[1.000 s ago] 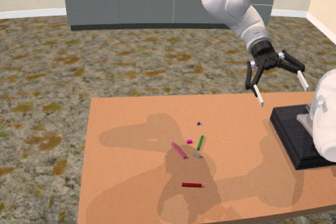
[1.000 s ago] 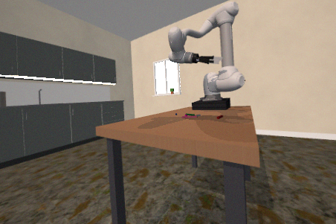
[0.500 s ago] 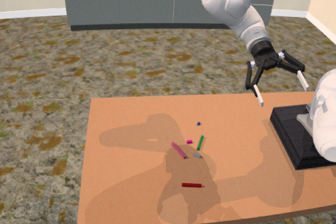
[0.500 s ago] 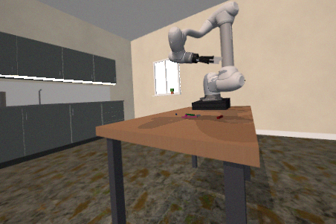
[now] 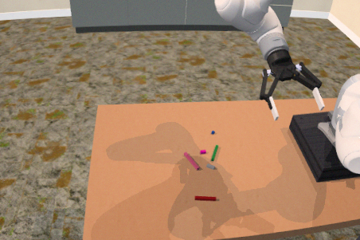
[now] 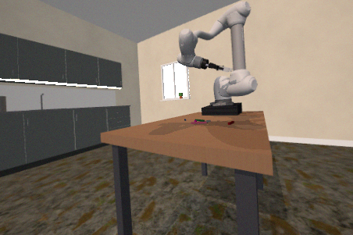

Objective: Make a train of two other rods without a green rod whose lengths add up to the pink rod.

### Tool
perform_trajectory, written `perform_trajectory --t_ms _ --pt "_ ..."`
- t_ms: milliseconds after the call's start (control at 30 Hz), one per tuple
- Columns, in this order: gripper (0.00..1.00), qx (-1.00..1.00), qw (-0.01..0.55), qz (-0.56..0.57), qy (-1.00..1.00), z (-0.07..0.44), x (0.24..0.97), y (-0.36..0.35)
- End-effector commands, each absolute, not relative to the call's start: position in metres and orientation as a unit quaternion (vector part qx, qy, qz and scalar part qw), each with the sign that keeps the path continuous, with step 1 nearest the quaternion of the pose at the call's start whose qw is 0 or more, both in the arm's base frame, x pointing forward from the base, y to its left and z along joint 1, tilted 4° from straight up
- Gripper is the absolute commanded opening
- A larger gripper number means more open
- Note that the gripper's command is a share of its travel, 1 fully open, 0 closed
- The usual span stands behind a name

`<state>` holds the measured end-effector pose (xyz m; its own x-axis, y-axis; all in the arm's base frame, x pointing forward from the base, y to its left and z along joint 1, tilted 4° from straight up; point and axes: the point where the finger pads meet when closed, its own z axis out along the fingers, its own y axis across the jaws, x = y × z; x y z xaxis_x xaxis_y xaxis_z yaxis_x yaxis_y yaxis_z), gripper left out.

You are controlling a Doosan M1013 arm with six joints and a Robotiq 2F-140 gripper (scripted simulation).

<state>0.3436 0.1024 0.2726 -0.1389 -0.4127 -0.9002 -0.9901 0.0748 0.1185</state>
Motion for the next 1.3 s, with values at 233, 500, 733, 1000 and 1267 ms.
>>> perform_trajectory --t_ms 233,500,733,1000,1267 --pt "1.00 -0.688 0.342 0.291 0.570 0.203 0.341 0.071" --pt "1.00 -0.790 0.310 0.211 0.485 0.156 0.339 0.039" --pt "1.00 -0.858 0.277 0.157 0.403 0.125 0.338 0.011" --pt "1.00 -0.926 0.228 0.099 0.283 0.092 0.340 -0.027" --pt "1.00 -0.970 0.177 0.055 0.159 0.069 0.344 -0.062"
